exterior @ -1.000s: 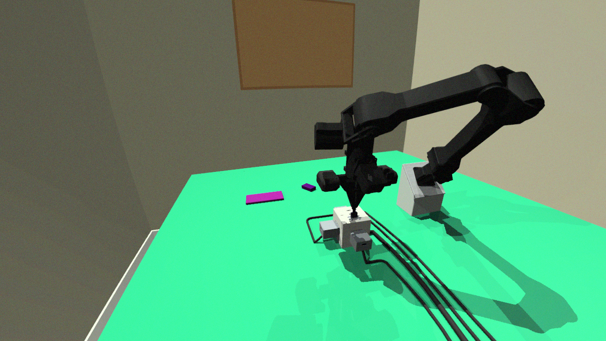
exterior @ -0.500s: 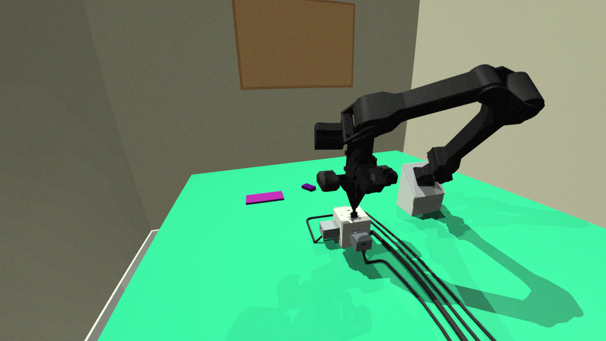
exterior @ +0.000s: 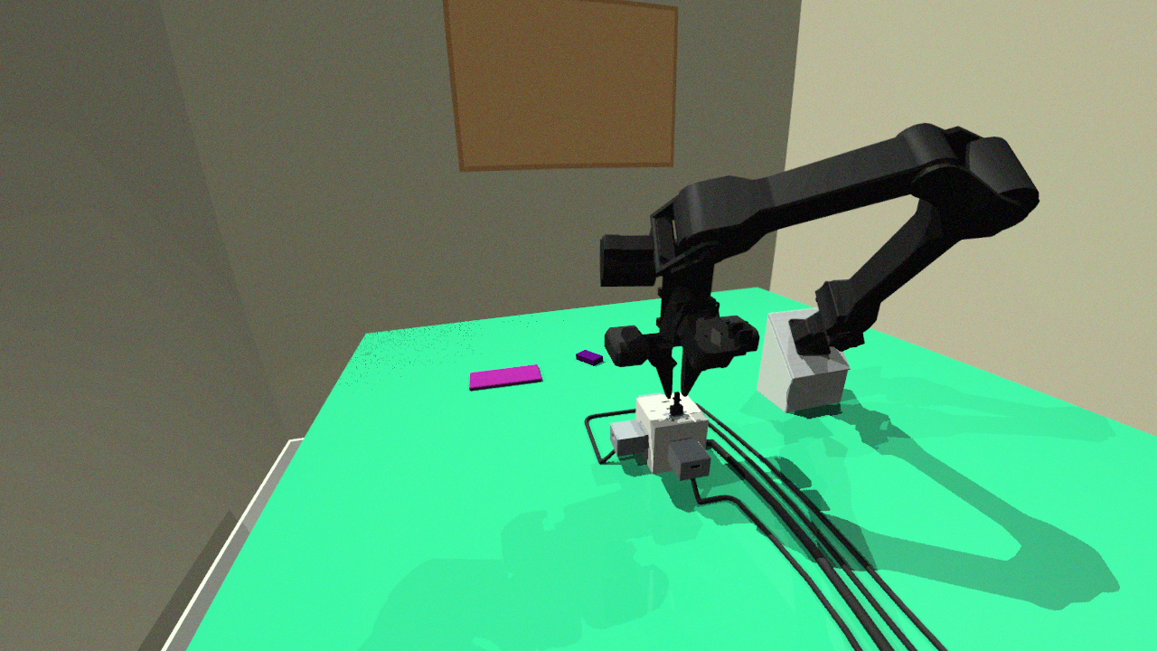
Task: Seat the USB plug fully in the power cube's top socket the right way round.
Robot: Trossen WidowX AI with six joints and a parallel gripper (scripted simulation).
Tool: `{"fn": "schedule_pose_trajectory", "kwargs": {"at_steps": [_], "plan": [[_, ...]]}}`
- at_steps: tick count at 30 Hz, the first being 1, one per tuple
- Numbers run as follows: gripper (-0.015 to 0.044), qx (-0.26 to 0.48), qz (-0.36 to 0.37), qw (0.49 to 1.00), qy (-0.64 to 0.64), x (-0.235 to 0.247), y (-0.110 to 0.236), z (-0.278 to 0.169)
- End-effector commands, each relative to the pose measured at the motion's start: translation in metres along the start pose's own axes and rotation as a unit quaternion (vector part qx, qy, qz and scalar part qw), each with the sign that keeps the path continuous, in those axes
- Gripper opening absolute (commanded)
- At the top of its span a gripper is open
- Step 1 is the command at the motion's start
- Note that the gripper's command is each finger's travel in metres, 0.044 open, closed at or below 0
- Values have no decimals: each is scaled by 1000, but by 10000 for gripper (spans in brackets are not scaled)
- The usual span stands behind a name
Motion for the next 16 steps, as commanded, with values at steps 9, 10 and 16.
{"fn": "schedule_pose_trajectory", "kwargs": {"at_steps": [9,10,16], "plan": [[95,0,0,1000,0,0,4,0],[95,0,0,1000,0,0,5,0],[95,0,0,1000,0,0,11,-1]]}}
Point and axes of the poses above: the point midway between the two fingers, 35 mm back from their tips, its own y axis back along the fingers, its own x axis across the jaws, z = x × y, the point moved 3 cm from there along y, back along the fingers, and after that the axes turned 15 degrees about -y, right-handed, at the moved point
